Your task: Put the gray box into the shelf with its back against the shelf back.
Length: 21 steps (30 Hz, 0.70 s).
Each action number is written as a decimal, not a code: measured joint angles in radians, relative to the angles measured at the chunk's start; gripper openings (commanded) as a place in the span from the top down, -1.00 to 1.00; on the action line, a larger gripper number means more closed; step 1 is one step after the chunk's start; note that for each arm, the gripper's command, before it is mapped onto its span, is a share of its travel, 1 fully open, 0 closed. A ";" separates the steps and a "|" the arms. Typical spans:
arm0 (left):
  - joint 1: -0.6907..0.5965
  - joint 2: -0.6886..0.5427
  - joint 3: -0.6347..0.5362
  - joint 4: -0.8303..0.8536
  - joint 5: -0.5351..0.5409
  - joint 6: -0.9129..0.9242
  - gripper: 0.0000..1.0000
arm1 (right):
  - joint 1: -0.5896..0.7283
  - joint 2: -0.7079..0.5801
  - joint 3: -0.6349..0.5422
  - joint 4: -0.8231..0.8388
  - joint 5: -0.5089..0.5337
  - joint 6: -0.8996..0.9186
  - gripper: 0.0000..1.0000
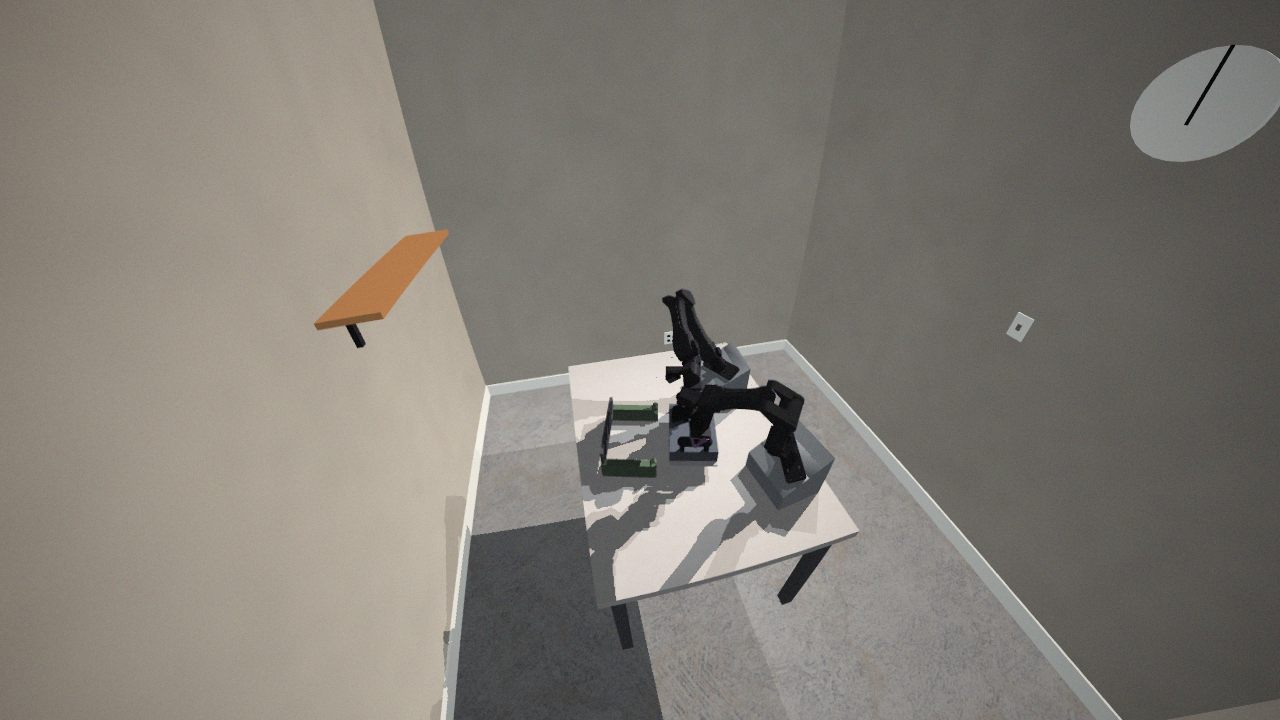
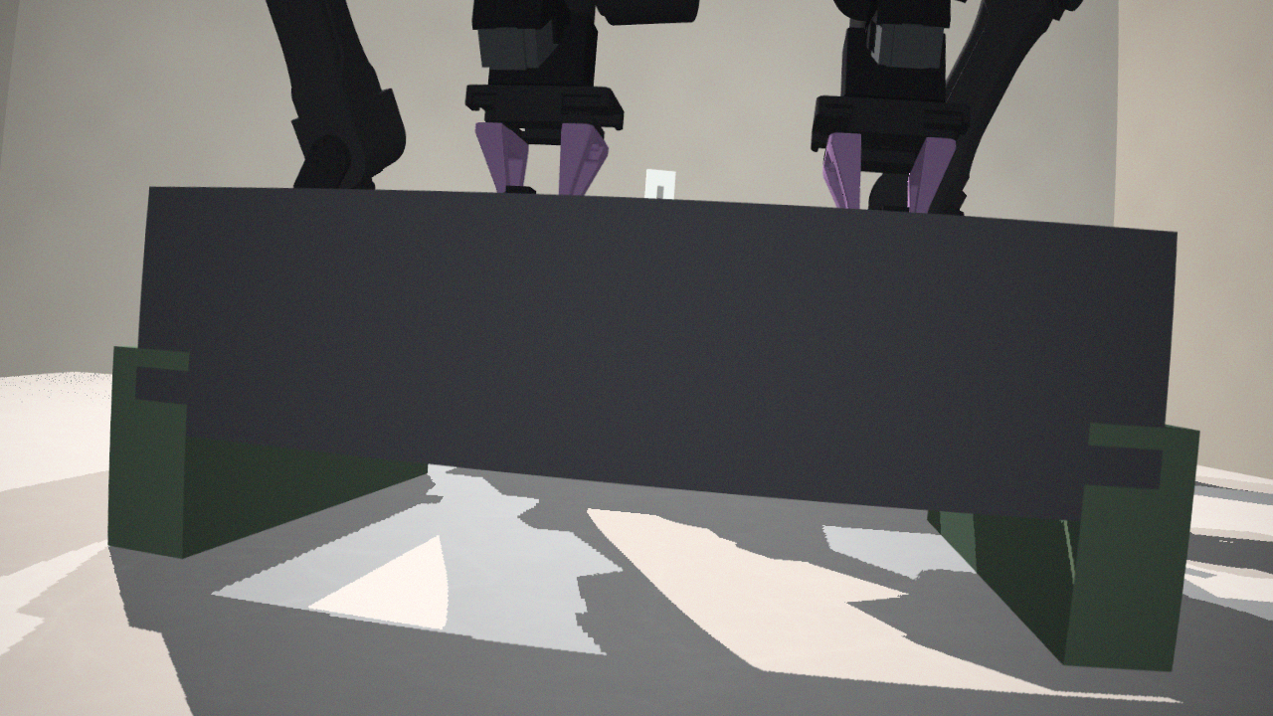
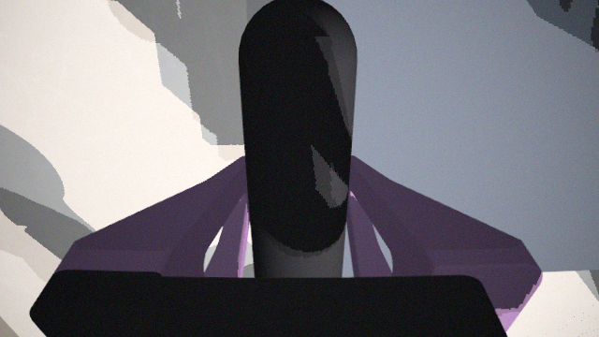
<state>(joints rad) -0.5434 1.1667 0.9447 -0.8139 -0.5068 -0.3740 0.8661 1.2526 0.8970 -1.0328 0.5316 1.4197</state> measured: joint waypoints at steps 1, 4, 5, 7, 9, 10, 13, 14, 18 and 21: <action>0.001 0.003 0.005 0.000 -0.002 0.002 0.69 | -0.005 -0.002 0.000 0.002 -0.001 -0.004 0.69; 0.008 0.015 0.017 0.002 0.003 0.009 0.69 | -0.017 -0.002 0.004 0.002 -0.001 -0.016 0.69; 0.010 0.014 0.021 0.001 0.004 0.012 0.69 | -0.020 -0.004 0.006 0.003 -0.002 -0.021 0.69; 0.011 0.014 0.028 -0.002 0.000 0.016 0.69 | -0.022 -0.006 0.011 0.003 -0.002 -0.025 0.69; 0.013 0.017 0.034 -0.004 0.000 0.021 0.69 | -0.025 -0.006 0.014 0.004 -0.001 -0.029 0.69; 0.018 0.025 0.040 -0.004 0.004 0.023 0.69 | -0.033 -0.006 0.016 0.004 -0.004 -0.035 0.69; 0.024 0.045 0.055 -0.001 0.011 0.026 0.69 | -0.054 -0.008 0.019 0.003 -0.008 -0.056 0.69; 0.028 0.047 0.059 -0.001 0.014 0.028 0.69 | -0.059 -0.010 0.023 0.003 -0.010 -0.064 0.69; 0.039 0.067 0.090 -0.005 0.016 0.041 0.69 | -0.087 -0.013 0.038 0.003 -0.015 -0.095 0.69; 0.048 0.082 0.111 -0.004 0.022 0.050 0.69 | -0.110 -0.014 0.049 0.004 -0.019 -0.121 0.69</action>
<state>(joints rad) -0.4957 1.2491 1.0557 -0.8177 -0.4850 -0.3244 0.7563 1.2381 0.9459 -1.0290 0.5121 1.2987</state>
